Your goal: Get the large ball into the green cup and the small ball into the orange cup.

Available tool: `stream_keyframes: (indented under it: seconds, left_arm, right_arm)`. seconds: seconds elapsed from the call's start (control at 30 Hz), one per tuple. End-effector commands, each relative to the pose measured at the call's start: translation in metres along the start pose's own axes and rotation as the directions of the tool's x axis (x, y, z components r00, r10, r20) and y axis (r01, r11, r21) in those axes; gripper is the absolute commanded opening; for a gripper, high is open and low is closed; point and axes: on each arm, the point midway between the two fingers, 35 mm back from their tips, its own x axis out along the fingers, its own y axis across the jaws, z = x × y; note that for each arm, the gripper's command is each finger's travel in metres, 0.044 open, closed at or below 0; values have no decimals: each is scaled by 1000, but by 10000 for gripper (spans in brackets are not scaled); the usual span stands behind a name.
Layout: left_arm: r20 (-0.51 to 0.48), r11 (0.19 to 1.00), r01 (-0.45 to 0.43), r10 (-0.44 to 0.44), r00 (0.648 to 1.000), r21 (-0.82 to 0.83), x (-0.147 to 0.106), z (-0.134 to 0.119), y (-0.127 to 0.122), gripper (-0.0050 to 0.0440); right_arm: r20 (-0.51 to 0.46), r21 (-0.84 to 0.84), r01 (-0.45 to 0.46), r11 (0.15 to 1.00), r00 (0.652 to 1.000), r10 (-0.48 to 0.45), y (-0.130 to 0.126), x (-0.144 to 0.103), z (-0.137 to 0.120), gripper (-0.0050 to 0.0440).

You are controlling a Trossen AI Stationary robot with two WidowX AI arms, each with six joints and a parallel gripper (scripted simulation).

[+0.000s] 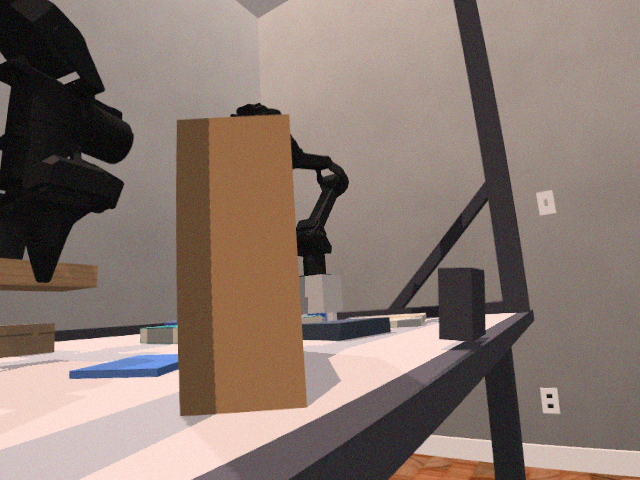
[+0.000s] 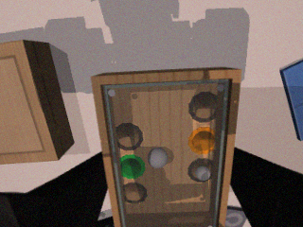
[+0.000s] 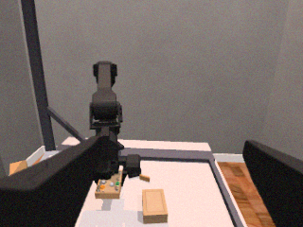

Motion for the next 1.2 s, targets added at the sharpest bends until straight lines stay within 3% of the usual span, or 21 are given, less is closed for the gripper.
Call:
stream_keyframes:
  seconds: [0.0,0.73,1.17]
  left_arm:
    - [29,1000,-10,10,1000,-2,-8,1,-1,-50]
    - [28,1000,20,-20,999,1,-6,3,3,-50]
    - [21,1000,-10,10,1000,-2,-6,4,0,-50]
  right_arm:
    - [20,0,0,1000,1000,0,0,-1,8,400]
    - [20,0,0,1000,1000,0,0,-1,8,400]
    - [20,0,0,1000,1000,0,0,-1,8,400]
